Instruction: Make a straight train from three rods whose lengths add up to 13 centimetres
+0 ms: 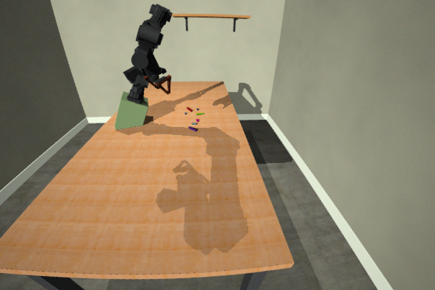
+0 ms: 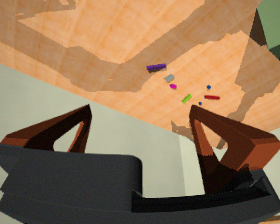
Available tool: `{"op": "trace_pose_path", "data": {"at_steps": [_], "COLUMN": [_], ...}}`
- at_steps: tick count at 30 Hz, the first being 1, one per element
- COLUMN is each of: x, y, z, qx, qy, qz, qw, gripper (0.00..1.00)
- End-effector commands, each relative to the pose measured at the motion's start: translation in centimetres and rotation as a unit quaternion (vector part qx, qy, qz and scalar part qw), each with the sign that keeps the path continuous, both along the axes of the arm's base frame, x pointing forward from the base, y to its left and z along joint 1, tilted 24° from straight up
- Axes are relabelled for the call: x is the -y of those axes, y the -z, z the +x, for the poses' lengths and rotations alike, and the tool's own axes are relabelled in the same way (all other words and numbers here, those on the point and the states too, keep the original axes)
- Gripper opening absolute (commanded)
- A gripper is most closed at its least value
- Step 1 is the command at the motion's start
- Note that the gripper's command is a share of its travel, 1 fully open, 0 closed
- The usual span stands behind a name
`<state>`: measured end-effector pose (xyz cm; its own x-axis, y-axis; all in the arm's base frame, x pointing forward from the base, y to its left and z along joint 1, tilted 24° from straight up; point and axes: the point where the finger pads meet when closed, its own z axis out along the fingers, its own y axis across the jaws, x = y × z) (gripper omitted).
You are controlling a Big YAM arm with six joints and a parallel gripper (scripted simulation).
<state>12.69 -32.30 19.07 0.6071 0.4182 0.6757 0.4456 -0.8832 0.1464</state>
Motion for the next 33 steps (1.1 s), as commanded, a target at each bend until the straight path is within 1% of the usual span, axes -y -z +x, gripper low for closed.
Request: {"op": "trace_pose_path", "data": {"at_steps": [1, 2, 4, 5, 7, 8, 11, 12, 15, 16, 17, 20, 21, 22, 25, 27, 28, 31, 33], "x": [-1.0, -1.4, -1.4, -1.9, -1.9, -2.5, -2.5, -3.2, -3.2, -3.3, -3.9, -3.9, -4.0, -4.8, -4.8, -4.9, -5.7, -5.7, -5.8], "y": [-0.1, 0.3, 0.4, 0.7, 0.7, 1.1, 1.4, 1.6, 1.6, 1.8, 2.2, 2.1, 2.4, 2.7, 2.7, 3.2, 3.3, 3.3, 3.7], "z": [1.5, 2.1, 2.1, 2.9, 2.9, 3.7, 3.7, 4.6, 4.6, 4.6, 5.5, 5.5, 5.5, 6.5, 6.5, 6.5, 7.5, 7.5, 7.5], "qx": [0.002, 0.001, 0.001, 0.0, 0.0, -0.001, 0.0, -0.001, 0.0, 0.0, -0.001, 0.0, 0.0, 0.001, 0.002, 0.001, 0.003, 0.004, 0.004], "qy": [-0.049, -0.076, -0.076, -0.107, -0.107, -0.141, -0.141, -0.18, -0.18, -0.18, -0.222, -0.222, -0.222, -0.266, -0.266, -0.267, -0.313, -0.313, -0.314], "qz": [-0.039, -0.057, -0.054, -0.077, -0.077, -0.099, -0.094, -0.123, -0.123, -0.116, -0.149, -0.149, -0.142, -0.177, -0.177, -0.166, -0.206, -0.206, -0.195], "qw": [0.998, 0.995, 0.996, 0.991, 0.991, 0.985, 0.985, 0.976, 0.976, 0.977, 0.964, 0.964, 0.965, 0.947, 0.948, 0.949, 0.927, 0.927, 0.929], "gripper": [1.0, 1.0, 1.0, 1.0, 1.0, 1.0, 1.0, 1.0, 1.0, 1.0, 1.0, 1.0, 1.0, 1.0, 1.0, 1.0, 1.0, 1.0, 1.0]}}
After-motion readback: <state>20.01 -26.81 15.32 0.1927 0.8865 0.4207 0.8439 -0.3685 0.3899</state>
